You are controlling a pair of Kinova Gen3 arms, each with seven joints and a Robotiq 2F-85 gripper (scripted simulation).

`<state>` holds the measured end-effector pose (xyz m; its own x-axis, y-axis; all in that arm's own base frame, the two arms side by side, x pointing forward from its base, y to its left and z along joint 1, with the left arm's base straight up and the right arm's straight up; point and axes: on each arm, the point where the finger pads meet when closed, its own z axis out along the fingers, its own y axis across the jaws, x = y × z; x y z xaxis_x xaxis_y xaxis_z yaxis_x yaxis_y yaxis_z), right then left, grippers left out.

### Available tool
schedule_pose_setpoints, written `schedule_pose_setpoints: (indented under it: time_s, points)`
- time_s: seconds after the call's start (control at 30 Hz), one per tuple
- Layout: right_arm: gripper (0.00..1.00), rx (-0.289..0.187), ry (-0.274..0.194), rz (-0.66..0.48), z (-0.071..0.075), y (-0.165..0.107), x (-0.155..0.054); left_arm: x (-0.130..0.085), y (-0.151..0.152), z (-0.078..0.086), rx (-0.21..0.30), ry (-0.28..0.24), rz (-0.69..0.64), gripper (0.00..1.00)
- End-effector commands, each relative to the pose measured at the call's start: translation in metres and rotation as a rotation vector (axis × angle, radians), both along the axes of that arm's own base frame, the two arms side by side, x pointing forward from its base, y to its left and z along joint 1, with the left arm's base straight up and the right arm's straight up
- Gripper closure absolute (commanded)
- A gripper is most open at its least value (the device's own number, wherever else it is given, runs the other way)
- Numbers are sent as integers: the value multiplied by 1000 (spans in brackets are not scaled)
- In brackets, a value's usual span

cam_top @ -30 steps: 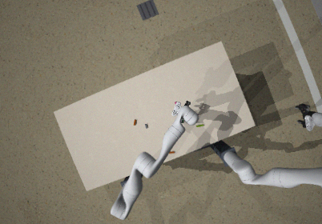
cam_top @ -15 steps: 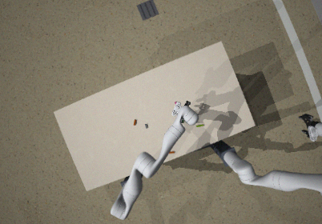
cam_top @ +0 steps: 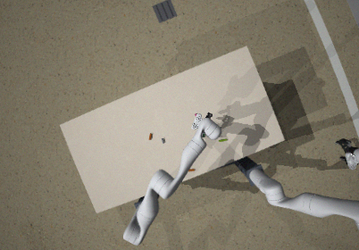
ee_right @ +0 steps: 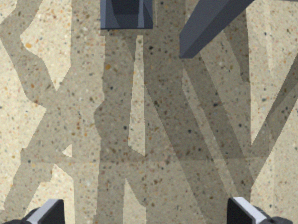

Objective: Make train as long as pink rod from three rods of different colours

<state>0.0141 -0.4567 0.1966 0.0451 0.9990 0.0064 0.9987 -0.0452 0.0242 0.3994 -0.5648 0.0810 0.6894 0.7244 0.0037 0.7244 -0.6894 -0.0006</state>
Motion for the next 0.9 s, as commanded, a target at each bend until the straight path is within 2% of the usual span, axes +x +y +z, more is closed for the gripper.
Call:
schedule_pose_setpoints:
  time_s: [0.0,0.27,0.87]
  points:
    - [2,-4,11,6,2,3,-14,0,-1,2,-2,-2,0,2]
    - [2,-6,24,13,3,7,-28,0,-1,2,-2,-2,0,2]
    - [2,-6,24,13,3,7,-28,0,-1,2,-2,-2,0,2]
